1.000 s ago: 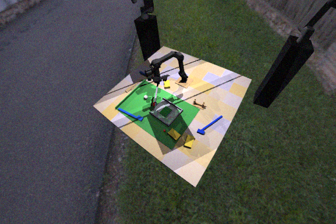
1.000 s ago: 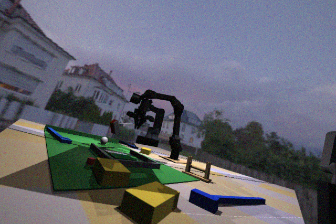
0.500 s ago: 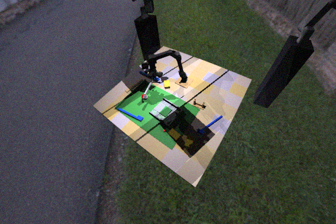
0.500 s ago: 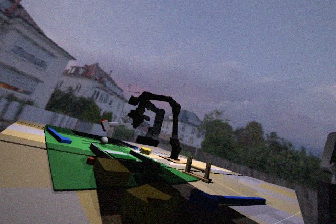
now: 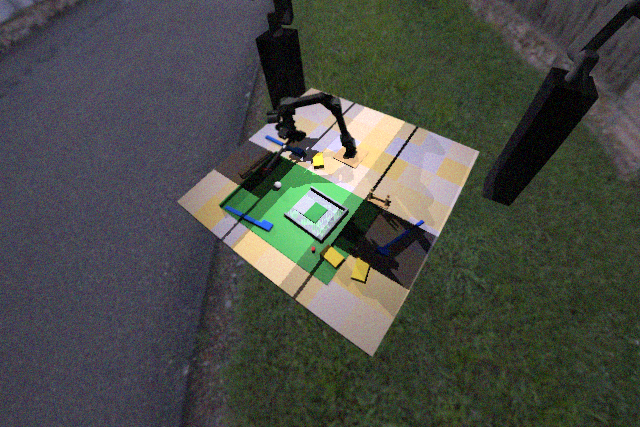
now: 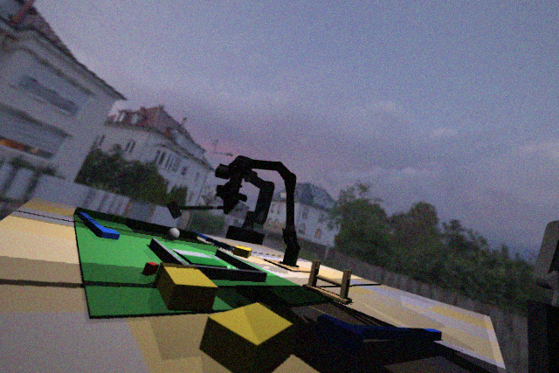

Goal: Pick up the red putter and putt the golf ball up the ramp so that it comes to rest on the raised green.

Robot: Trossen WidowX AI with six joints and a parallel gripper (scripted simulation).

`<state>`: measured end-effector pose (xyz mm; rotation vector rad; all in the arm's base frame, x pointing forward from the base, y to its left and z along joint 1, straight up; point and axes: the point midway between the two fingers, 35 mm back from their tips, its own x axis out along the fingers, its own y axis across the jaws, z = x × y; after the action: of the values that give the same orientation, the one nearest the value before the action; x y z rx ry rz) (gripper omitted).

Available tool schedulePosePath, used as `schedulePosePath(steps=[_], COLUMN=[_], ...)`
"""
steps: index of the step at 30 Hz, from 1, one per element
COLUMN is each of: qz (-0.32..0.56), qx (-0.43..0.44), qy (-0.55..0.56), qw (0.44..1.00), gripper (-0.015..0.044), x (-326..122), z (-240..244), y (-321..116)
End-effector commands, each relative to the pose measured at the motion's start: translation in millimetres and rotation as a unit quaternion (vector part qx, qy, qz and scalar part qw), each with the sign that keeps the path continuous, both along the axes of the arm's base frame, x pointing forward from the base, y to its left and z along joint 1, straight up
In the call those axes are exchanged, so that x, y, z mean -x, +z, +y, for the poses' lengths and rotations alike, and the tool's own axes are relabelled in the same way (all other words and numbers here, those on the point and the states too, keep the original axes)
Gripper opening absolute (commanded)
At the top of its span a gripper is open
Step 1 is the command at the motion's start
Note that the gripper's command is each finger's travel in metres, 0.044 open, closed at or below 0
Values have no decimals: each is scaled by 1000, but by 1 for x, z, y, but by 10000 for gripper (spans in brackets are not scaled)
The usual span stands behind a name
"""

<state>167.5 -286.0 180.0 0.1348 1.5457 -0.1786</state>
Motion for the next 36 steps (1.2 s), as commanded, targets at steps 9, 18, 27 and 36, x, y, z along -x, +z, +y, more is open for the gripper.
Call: schedulePosePath(steps=[9, 18, 27, 36], qz=[1, 1, 1, 1], qx=[1, 1, 1, -1], qy=[-6, -6, -6, -3], qw=[1000, 1000, 1000, 1000], gripper=[0, 0, 0, 0], x=[0, 0, 0, 0], z=[-3, -3, -3, -2], y=[-33, -44, -58, -65])
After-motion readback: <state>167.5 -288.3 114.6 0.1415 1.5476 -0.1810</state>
